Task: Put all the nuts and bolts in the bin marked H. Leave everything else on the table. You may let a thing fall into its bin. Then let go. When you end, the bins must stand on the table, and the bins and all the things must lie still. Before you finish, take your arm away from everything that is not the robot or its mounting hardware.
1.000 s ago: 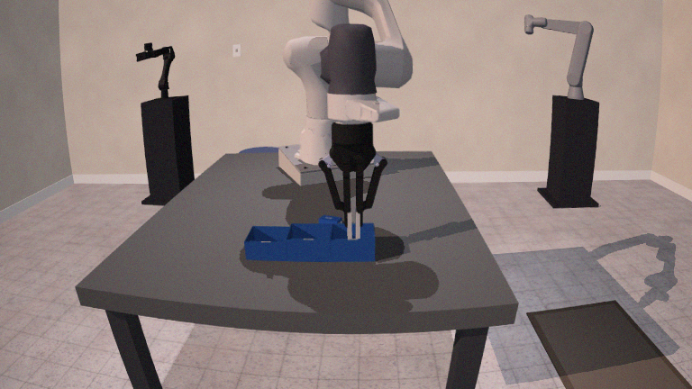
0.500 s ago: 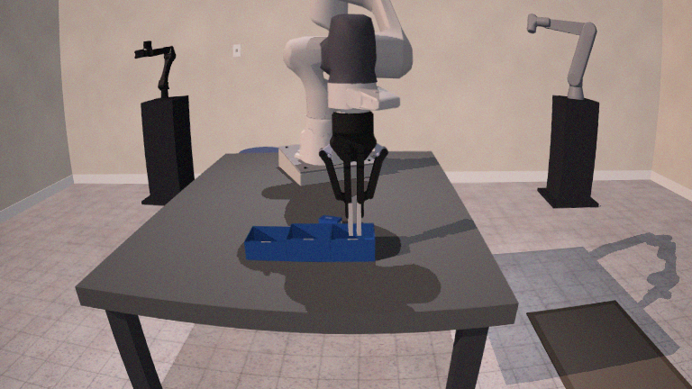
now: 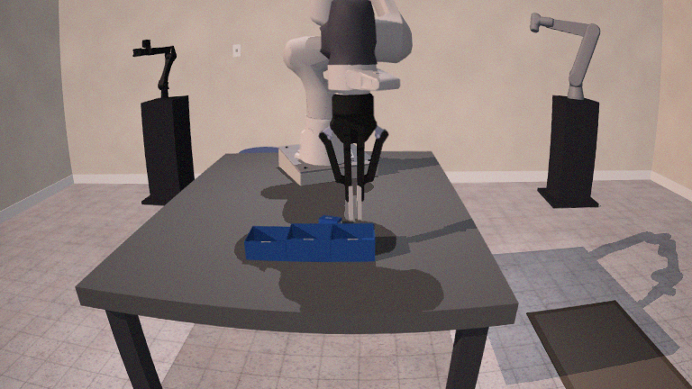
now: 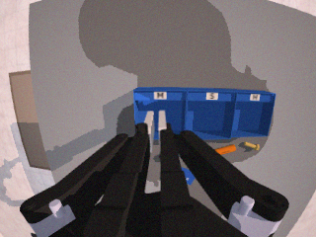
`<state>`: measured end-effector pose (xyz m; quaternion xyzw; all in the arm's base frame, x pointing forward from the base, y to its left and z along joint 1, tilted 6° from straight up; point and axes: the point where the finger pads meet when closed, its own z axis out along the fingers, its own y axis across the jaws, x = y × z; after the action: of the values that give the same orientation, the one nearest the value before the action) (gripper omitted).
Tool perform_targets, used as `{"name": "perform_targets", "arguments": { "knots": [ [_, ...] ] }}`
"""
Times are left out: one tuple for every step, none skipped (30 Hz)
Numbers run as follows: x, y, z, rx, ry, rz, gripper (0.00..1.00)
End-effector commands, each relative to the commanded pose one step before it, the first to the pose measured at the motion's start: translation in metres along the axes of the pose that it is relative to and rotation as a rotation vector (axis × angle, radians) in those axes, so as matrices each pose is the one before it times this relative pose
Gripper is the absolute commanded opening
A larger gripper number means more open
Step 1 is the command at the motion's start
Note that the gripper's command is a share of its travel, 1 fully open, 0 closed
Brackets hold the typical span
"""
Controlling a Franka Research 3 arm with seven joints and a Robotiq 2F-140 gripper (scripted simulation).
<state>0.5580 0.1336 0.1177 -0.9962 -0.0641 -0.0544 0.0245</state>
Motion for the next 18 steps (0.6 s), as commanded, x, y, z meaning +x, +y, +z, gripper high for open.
{"name": "perform_targets", "arguments": {
  "knots": [
    [-0.00274, 0.00124, 0.00012, -0.00360, -0.00888, 0.00605, 0.05],
    [0.00000, 0.00000, 0.00000, 0.00000, 0.00000, 0.00000, 0.05],
    [0.00000, 0.00000, 0.00000, 0.00000, 0.00000, 0.00000, 0.05],
    [0.00000, 0.00000, -0.00833, 0.00000, 0.00000, 0.00000, 0.05],
    [0.00000, 0.00000, -0.00833, 0.00000, 0.00000, 0.00000, 0.05],
    [0.00000, 0.00000, -0.00833, 0.00000, 0.00000, 0.00000, 0.05],
    [0.00000, 0.00000, -0.00833, 0.00000, 0.00000, 0.00000, 0.05],
    [0.00000, 0.00000, -0.00833, 0.00000, 0.00000, 0.00000, 0.05],
    [0.00000, 0.00000, -0.00833, 0.00000, 0.00000, 0.00000, 0.05],
    [0.00000, 0.00000, -0.00833, 0.00000, 0.00000, 0.00000, 0.05],
    [0.00000, 0.00000, -0.00833, 0.00000, 0.00000, 0.00000, 0.05],
    [0.00000, 0.00000, -0.00833, 0.00000, 0.00000, 0.00000, 0.05],
    [0.00000, 0.00000, -0.00833, 0.00000, 0.00000, 0.00000, 0.05],
    [0.00000, 0.00000, -0.00833, 0.00000, 0.00000, 0.00000, 0.05],
    [0.00000, 0.00000, -0.00833, 0.00000, 0.00000, 0.00000, 0.05],
    [0.00000, 0.00000, -0.00833, 0.00000, 0.00000, 0.00000, 0.05],
    [0.00000, 0.00000, 0.00000, 0.00000, 0.00000, 0.00000, 0.05],
    [0.00000, 0.00000, 0.00000, 0.00000, 0.00000, 0.00000, 0.05]
  ]
}}
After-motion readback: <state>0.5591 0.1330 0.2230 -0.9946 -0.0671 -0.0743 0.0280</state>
